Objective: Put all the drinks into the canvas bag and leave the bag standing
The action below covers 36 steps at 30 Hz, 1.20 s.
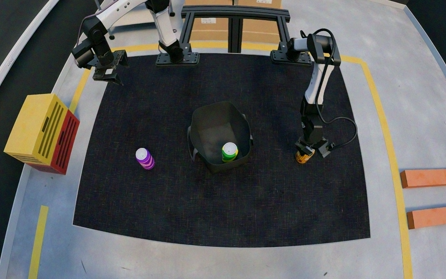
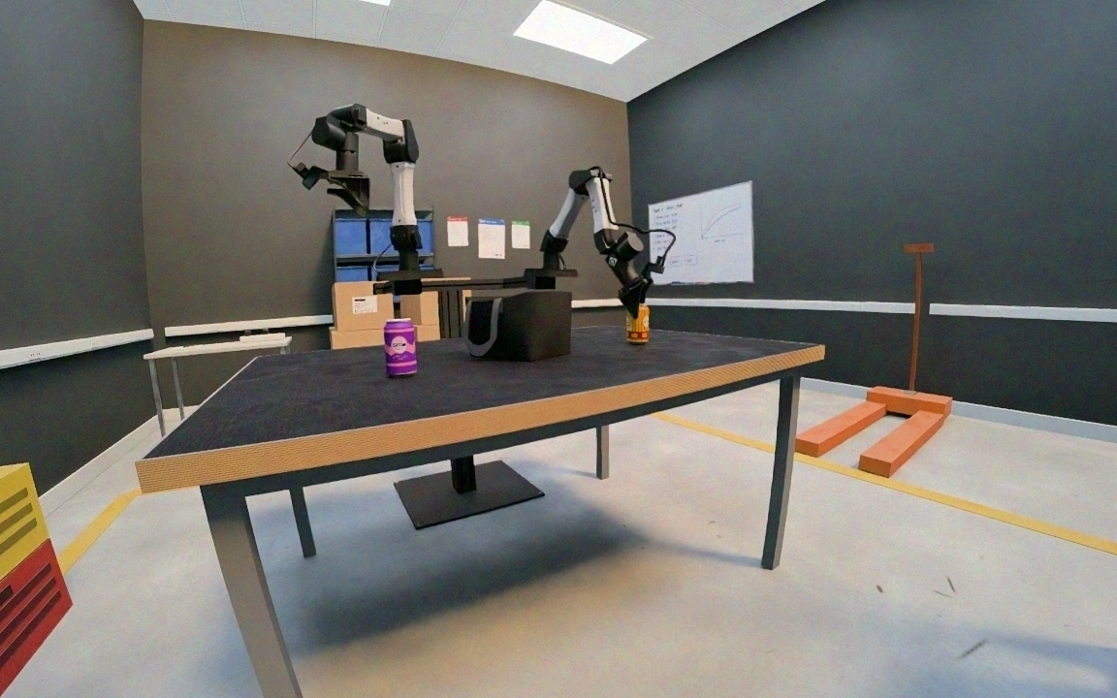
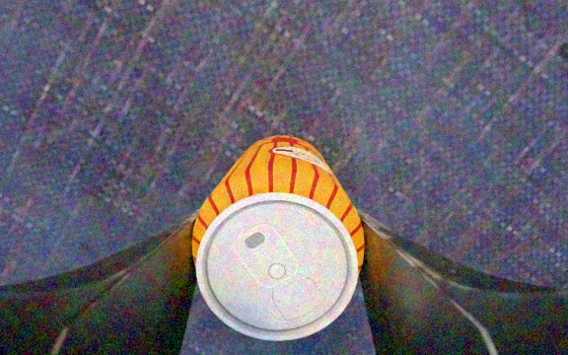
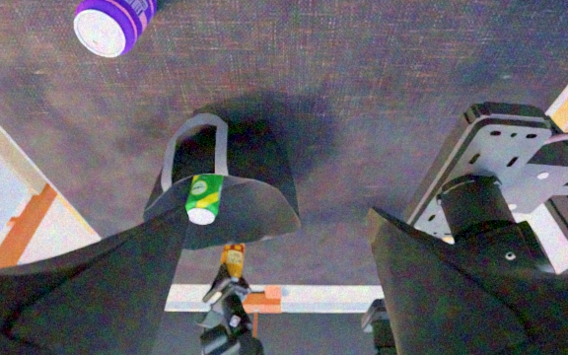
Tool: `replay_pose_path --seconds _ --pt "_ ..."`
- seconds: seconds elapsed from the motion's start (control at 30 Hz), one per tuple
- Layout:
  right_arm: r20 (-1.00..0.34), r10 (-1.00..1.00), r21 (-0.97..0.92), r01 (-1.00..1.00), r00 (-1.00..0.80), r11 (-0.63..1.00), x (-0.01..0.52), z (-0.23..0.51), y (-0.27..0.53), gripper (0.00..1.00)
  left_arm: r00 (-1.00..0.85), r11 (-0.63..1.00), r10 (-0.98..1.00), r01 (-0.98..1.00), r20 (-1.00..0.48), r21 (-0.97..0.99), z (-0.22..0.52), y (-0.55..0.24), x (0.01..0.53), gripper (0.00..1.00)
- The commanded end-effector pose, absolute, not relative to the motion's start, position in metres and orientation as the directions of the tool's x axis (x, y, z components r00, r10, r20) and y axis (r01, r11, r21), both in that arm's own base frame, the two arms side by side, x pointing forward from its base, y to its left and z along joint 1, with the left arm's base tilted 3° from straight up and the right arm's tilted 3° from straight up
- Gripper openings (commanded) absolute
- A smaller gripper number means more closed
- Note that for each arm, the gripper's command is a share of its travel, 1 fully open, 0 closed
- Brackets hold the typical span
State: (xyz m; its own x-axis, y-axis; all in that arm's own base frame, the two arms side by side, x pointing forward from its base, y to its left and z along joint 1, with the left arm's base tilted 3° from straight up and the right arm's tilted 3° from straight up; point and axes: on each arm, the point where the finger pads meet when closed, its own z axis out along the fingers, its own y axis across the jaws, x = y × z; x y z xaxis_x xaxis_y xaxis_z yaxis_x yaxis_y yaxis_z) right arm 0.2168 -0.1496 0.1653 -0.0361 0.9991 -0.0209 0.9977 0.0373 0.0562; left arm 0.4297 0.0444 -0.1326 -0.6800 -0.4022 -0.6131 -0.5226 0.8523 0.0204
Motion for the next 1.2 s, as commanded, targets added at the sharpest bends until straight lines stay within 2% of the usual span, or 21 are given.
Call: replay_pose_path --seconds 0.0,0.1,0.37,0.47,0.77,0.9,1.17 --pt "-0.077 0.997 0.102 0.994 -0.025 0.033 0.223 0.178 -0.156 1.0 -0.612 0.855 -0.389 -0.517 -0.688 -0.024 -0.089 0.044 0.455 0.74" --pt "-0.077 0.997 0.102 0.994 -0.025 0.033 0.223 0.178 -0.156 1.0 -0.629 0.855 -0.391 -0.519 -0.672 -0.012 -0.085 0.042 0.444 0.74" --pt "-0.077 0.997 0.102 0.994 -0.025 0.033 0.223 0.178 -0.156 1.0 -0.614 0.854 -0.395 -0.519 -0.684 -0.027 -0.044 0.038 0.468 0.74" --pt "-0.077 0.997 0.102 0.994 -0.025 0.033 0.223 0.178 -0.156 1.0 -0.555 0.856 -0.39 -0.513 -0.735 -0.068 -0.027 0.04 0.481 0.74" --pt "-0.077 0.997 0.102 0.994 -0.025 0.033 0.223 0.178 -0.156 1.0 -0.574 0.859 -0.385 -0.51 -0.722 -0.053 -0.046 0.041 0.465 0.74" --pt "-0.077 0.997 0.102 0.994 -0.025 0.033 0.223 0.178 -0.156 1.0 -0.628 0.857 -0.387 -0.515 -0.675 -0.012 -0.081 0.043 0.446 0.74" --pt "-0.077 0.997 0.102 0.994 -0.025 0.033 0.223 0.178 -0.156 1.0 -0.599 0.855 -0.389 -0.517 -0.699 -0.033 -0.067 0.044 0.458 0.74"
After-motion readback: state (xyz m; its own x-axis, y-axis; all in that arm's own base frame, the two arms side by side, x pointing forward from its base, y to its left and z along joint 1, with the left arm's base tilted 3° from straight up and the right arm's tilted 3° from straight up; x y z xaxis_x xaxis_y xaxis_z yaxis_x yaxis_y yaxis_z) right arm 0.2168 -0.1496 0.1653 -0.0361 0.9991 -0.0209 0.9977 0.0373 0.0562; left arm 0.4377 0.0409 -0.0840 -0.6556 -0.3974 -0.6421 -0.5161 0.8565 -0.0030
